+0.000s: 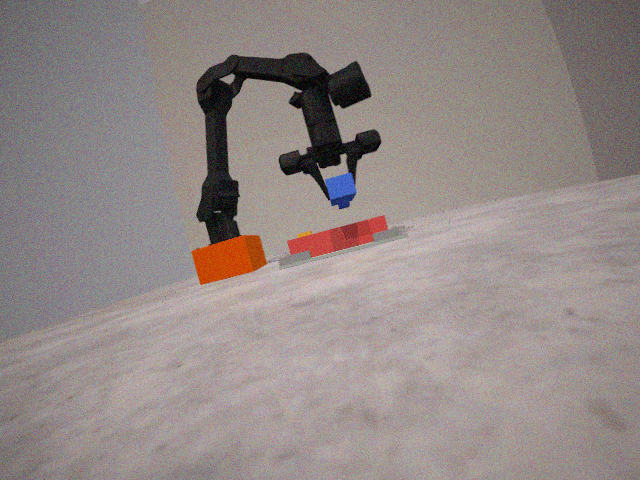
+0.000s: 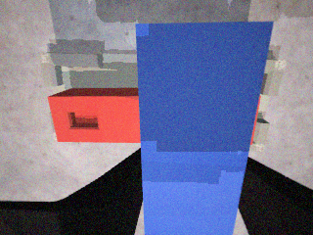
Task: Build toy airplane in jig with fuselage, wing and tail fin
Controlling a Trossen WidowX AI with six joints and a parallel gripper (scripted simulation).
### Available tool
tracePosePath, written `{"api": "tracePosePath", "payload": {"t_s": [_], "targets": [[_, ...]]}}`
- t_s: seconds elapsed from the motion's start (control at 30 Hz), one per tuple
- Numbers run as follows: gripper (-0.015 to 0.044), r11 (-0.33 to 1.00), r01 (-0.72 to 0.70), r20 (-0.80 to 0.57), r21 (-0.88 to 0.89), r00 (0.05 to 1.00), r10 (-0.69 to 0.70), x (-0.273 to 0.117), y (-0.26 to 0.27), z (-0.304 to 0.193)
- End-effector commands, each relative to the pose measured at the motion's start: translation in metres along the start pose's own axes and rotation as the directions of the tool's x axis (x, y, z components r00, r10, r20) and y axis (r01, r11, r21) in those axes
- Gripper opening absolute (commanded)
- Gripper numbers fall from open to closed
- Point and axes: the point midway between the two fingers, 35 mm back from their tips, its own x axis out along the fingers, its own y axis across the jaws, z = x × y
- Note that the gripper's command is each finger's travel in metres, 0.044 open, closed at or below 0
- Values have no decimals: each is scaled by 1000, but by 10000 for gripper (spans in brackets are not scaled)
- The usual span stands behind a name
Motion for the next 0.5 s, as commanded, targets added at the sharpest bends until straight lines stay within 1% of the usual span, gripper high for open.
{"api": "tracePosePath", "payload": {"t_s": [0.0,0.47], "targets": [[195,1000,-4,-4,-4,1000,4,6,0,-1],[195,1000,-4,-4,-4,1000,4,29,1,-1]]}}
